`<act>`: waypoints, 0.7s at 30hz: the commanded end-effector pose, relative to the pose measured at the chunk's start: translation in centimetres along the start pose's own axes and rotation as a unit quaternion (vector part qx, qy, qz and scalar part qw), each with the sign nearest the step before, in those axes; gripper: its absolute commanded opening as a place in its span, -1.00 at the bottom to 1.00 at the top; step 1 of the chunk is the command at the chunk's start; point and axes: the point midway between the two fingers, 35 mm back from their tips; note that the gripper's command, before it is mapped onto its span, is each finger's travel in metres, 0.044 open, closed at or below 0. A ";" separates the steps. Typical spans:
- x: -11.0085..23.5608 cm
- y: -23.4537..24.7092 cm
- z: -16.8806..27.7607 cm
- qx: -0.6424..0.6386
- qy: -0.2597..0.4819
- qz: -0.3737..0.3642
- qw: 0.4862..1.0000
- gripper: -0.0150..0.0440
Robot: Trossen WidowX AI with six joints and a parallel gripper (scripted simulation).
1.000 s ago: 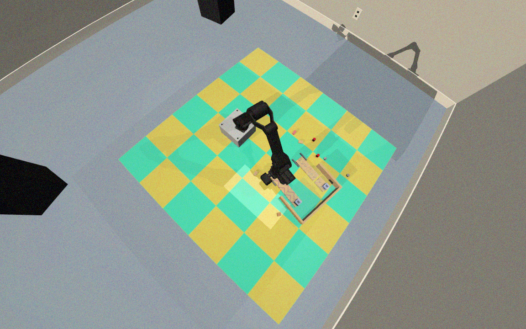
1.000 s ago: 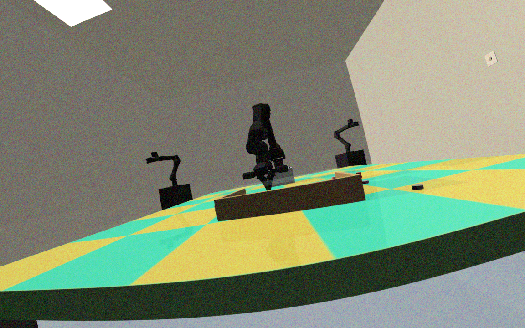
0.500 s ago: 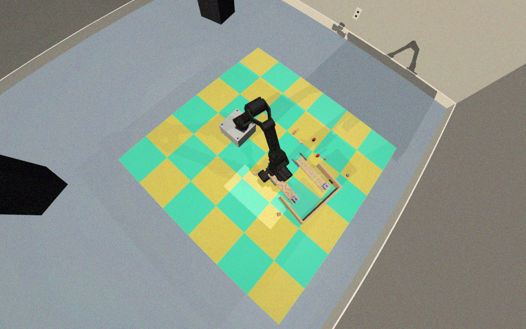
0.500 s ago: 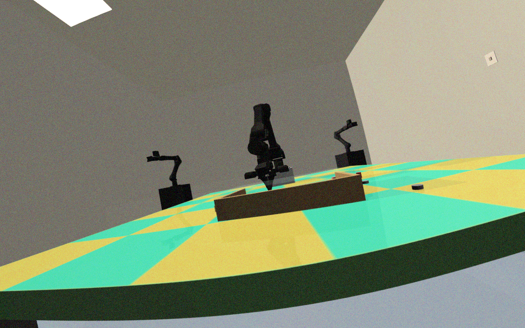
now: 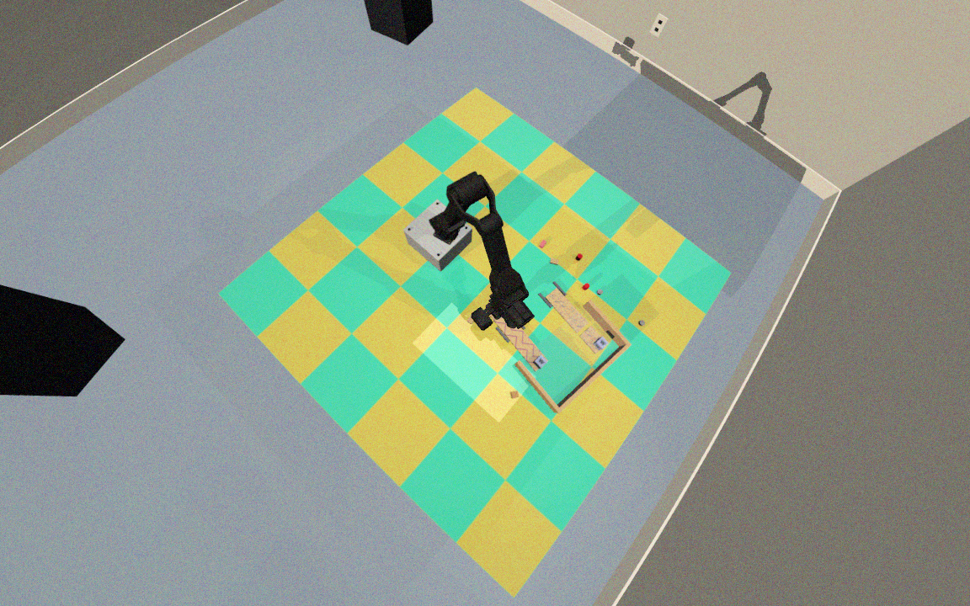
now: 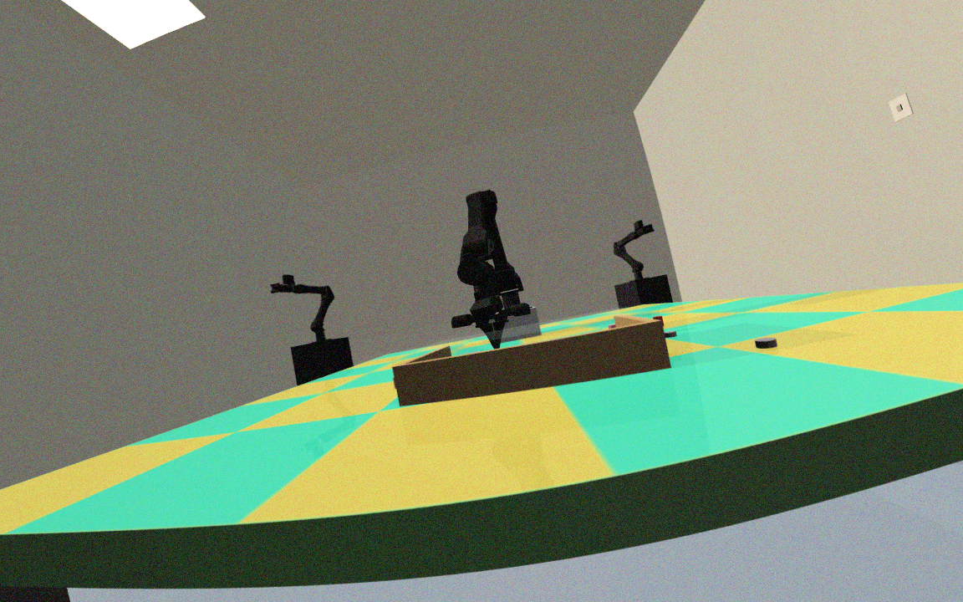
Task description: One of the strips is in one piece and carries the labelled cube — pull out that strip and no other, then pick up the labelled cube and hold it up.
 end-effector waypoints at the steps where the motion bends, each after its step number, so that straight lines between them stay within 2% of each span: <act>1: -0.5 -0.1 1.5 0.003 0.013 0.000 1.000 -0.49; 21: -0.4 -0.5 4.3 0.003 0.015 0.000 1.000 -0.49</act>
Point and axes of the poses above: the point midway between the two fingers, 35 mm back from their tips, its own x axis back along the fingers, its own y axis across the jaws, z = x × y, and after that the axes turned 7 degrees about -x, right-handed
